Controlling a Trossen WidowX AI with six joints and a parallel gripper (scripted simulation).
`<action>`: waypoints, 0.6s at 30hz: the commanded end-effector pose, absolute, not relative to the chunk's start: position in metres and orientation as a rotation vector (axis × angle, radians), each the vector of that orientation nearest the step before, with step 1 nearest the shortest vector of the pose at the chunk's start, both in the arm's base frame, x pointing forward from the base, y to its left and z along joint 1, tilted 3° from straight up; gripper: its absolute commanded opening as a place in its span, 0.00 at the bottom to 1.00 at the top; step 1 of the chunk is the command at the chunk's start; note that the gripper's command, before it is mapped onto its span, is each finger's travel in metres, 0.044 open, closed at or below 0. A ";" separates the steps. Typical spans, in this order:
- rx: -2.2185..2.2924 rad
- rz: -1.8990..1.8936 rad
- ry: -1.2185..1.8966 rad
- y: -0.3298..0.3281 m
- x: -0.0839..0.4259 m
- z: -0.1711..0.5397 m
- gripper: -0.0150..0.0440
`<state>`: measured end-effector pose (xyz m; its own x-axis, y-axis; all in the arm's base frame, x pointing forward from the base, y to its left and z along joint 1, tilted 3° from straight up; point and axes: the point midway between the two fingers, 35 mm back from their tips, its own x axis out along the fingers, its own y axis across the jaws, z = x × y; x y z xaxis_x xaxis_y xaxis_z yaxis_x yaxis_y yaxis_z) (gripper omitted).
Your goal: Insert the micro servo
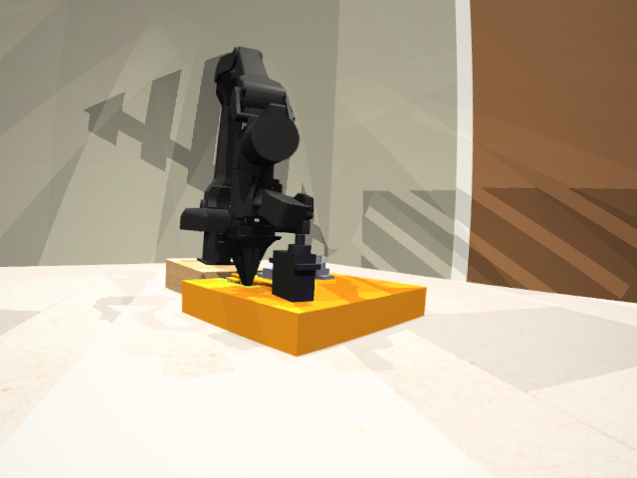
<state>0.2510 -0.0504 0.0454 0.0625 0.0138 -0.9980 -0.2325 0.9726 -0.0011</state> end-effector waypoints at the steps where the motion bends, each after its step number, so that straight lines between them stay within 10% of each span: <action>1: -0.174 0.190 1.500 -0.043 0.250 0.045 0.25; 18: -0.172 0.192 1.500 -0.015 0.245 0.045 0.25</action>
